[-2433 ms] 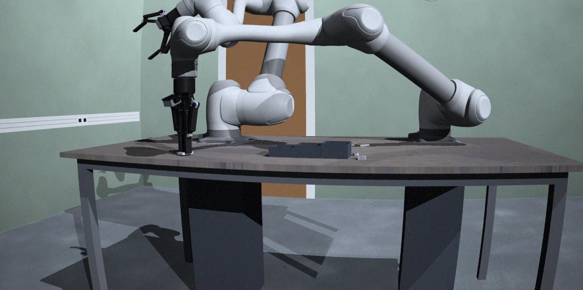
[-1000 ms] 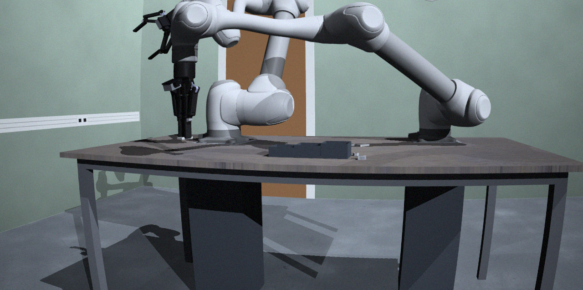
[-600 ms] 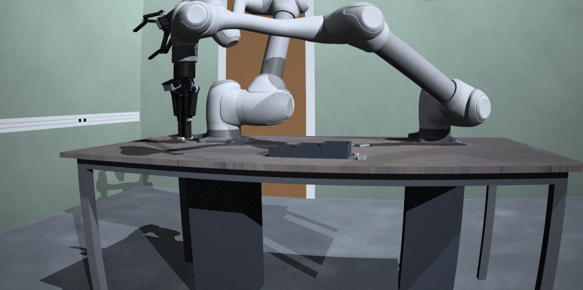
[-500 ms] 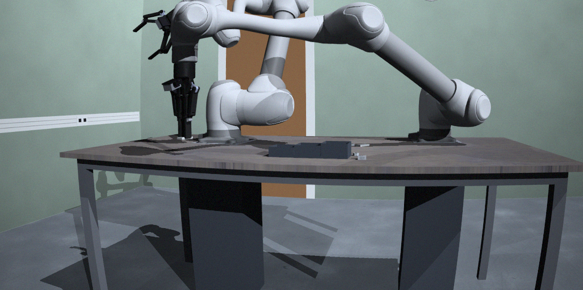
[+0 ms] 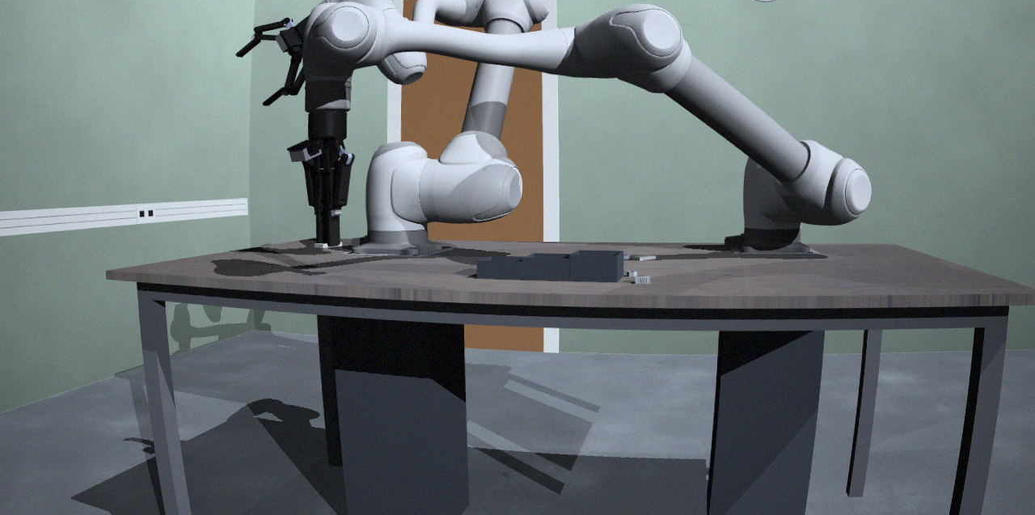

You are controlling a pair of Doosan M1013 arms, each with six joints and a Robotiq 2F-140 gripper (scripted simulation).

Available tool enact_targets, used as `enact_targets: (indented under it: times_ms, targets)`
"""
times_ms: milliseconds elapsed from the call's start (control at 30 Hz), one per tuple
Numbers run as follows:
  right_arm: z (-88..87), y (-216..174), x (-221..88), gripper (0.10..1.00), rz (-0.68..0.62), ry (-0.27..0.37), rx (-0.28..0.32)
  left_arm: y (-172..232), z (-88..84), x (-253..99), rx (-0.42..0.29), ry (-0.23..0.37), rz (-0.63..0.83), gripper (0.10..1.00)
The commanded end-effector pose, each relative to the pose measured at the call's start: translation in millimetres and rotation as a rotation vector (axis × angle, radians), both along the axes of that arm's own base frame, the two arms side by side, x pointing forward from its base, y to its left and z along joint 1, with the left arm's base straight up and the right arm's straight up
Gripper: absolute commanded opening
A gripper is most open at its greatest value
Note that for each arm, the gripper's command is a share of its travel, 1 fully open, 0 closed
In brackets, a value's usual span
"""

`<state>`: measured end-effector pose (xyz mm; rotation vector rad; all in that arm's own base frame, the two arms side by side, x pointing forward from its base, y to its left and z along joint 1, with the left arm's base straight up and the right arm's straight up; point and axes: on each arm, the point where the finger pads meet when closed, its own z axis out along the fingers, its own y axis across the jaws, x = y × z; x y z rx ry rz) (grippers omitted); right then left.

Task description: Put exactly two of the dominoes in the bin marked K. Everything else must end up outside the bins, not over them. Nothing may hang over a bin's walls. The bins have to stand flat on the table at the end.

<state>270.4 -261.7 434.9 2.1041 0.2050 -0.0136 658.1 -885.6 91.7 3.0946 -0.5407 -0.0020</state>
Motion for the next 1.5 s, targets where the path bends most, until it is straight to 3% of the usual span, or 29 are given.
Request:
enact_targets:
  times_ms: [0,967,1067,1467]
  targets:
    - [0.5,-0.9,-0.9,1.0,0.004,0.001,-0.003,2.7,6.8,2.8,0.0,-0.003,0.004,0.213]
    - [0.5,-0.9,-0.9,1.0,0.004,0.001,-0.003,2.7,6.8,2.8,0.0,-0.003,0.004,0.213]
    - [0.5,-0.9,-0.9,1.0,0.004,0.001,-0.003,0.0,17.6,0.3,-0.002,-0.004,0.005,0.213]
    - [0.5,-0.9,-0.9,1.0,0.004,0.001,-0.003,0.5,15.8,0.0,0.0,-0.003,0.005,0.213]
